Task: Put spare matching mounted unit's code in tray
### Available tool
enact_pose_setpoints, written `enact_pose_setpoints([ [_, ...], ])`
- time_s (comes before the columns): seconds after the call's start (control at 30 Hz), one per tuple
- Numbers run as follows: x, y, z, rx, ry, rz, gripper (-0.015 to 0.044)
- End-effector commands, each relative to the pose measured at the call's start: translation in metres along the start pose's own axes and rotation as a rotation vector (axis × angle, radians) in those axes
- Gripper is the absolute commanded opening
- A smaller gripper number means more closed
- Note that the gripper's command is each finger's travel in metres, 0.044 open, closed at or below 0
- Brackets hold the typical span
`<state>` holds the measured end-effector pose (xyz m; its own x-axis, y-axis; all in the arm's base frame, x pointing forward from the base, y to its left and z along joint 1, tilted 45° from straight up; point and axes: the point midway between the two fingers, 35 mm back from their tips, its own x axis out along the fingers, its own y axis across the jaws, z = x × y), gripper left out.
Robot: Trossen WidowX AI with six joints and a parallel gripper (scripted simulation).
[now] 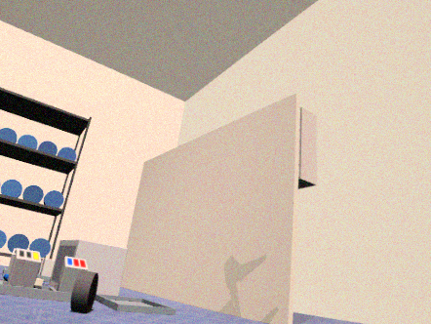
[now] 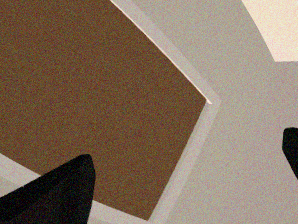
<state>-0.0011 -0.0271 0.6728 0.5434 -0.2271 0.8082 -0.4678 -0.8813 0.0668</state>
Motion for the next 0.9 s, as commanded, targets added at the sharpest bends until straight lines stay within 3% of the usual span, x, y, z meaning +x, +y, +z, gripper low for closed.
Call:
enact_pose_setpoints([
  [0.0, 0.000, 0.000, 0.000, 0.000, 0.000, 0.000, 0.0426],
  [0.23, 0.004, -0.004, 0.011, 0.008, -0.029, -0.016, 0.0440],
  [0.6, 0.046, -0.082, 0.144, -0.182, -0.369, -0.251, 0.0440],
  [0.87, 0.049, -0.139, 0.225, -0.410, -0.543, -0.455, 0.0440],
])
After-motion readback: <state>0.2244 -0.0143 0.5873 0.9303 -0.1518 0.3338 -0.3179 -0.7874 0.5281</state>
